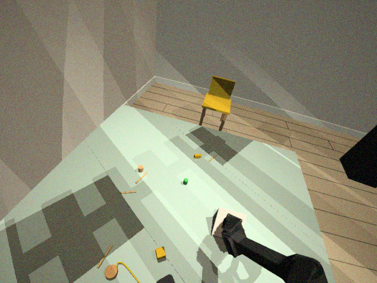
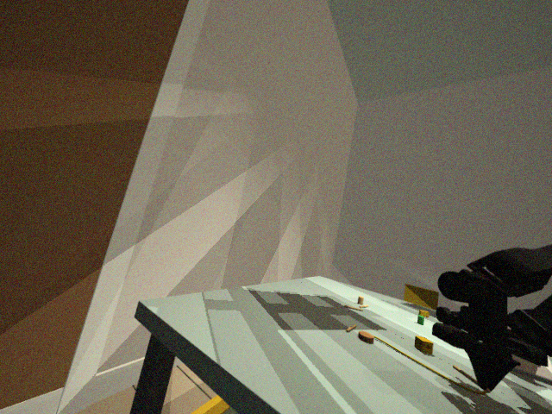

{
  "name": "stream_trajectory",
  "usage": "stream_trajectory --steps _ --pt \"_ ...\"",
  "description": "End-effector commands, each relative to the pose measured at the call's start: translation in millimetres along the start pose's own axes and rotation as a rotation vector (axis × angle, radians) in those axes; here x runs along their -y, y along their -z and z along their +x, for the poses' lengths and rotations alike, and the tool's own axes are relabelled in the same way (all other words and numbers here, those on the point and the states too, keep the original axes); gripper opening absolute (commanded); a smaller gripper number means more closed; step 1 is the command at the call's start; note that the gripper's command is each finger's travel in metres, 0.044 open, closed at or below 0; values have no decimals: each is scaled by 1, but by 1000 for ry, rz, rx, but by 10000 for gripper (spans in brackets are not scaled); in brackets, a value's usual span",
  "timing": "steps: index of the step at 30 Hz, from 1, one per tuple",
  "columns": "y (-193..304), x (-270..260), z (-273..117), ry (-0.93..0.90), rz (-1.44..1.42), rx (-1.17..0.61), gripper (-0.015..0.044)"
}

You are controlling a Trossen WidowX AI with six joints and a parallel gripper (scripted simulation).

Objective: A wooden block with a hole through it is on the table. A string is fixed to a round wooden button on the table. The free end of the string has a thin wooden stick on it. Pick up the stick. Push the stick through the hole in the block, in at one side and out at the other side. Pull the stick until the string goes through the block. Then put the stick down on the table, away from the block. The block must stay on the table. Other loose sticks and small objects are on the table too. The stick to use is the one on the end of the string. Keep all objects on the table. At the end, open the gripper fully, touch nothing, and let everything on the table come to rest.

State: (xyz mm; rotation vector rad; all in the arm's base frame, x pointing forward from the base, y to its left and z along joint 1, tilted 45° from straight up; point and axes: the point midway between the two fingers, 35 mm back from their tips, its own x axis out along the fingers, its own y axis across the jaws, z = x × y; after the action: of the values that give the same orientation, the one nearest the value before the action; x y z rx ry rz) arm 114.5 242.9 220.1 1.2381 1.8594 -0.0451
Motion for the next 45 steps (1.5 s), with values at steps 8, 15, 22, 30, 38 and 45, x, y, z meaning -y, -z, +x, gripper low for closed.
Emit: stream_trajectory --steps 8,15,22,30,38,45 --pt "-3 5 3 4 8 0 0" --pt "-9 4 4 7 8 3 0" --pt "-18 3 4 10 7 7 0" --pt "-29 3 5 12 6 11 0" --pt "-40 3 5 14 6 13 0" --pt "-49 3 5 15 6 14 0"
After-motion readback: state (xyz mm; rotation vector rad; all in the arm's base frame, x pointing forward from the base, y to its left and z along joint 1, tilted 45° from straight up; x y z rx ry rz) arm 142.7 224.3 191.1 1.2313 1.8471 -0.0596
